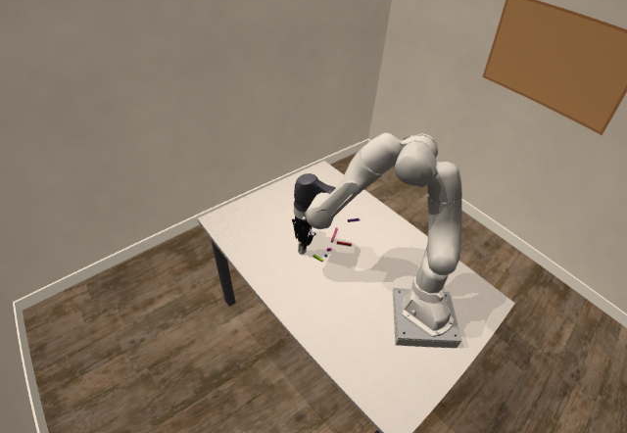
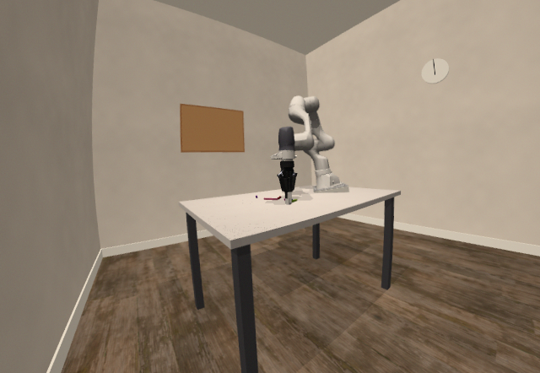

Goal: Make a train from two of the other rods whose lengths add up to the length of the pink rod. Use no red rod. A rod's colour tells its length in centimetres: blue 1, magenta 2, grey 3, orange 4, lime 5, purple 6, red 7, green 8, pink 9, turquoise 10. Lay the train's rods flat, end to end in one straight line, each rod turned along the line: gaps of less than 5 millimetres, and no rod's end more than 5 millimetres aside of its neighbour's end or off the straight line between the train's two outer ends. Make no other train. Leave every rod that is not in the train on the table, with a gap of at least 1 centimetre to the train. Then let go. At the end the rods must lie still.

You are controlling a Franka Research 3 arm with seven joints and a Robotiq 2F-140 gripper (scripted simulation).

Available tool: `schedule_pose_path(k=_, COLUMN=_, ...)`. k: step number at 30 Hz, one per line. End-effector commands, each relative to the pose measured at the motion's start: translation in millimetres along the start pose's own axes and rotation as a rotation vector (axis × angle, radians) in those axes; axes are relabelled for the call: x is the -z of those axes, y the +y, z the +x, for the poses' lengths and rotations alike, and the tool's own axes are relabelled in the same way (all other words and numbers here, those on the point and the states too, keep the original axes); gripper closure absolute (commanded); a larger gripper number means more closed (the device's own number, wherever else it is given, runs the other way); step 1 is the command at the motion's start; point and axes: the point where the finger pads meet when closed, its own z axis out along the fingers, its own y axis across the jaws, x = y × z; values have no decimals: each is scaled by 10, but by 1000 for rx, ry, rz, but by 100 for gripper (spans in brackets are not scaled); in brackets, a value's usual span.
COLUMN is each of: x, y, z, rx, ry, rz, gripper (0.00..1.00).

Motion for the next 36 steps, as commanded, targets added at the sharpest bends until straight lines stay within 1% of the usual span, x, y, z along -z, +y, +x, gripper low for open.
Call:
schedule_pose_path(k=1, x=-4, y=-6, z=-7, rx=-5, ry=0, rz=2, gripper=97)
schedule_pose_path(k=12, x=-4, y=-6, z=-7, rx=-5, ry=0, rz=2, gripper=97)
schedule_pose_path(k=13, x=-4, y=-6, z=-7, rx=-5, ry=0, rz=2, gripper=95)
schedule_pose_path(k=15, x=-4, y=-6, z=-7, rx=-5, ry=0, rz=2, gripper=95)
schedule_pose_path(k=16, x=-4, y=-6, z=-7, rx=-5, ry=0, rz=2, gripper=92)
schedule_pose_path(k=18, x=-4, y=-6, z=-7, rx=-5, ry=0, rz=2, gripper=92)
schedule_pose_path(k=19, x=-4, y=-6, z=-7, rx=-5, ry=0, rz=2, gripper=90)
schedule_pose_path(k=21, x=-4, y=-6, z=-7, rx=-5, ry=0, rz=2, gripper=90)
schedule_pose_path(k=22, x=-4, y=-6, z=-7, rx=-5, ry=0, rz=2, gripper=88)
schedule_pose_path(k=24, x=-4, y=-6, z=-7, rx=-5, ry=0, rz=2, gripper=88)
schedule_pose_path(k=25, x=-4, y=-6, z=-7, rx=-5, ry=0, rz=2, gripper=85)
schedule_pose_path(k=36, x=-4, y=-6, z=-7, rx=-5, ry=0, rz=2, gripper=85)
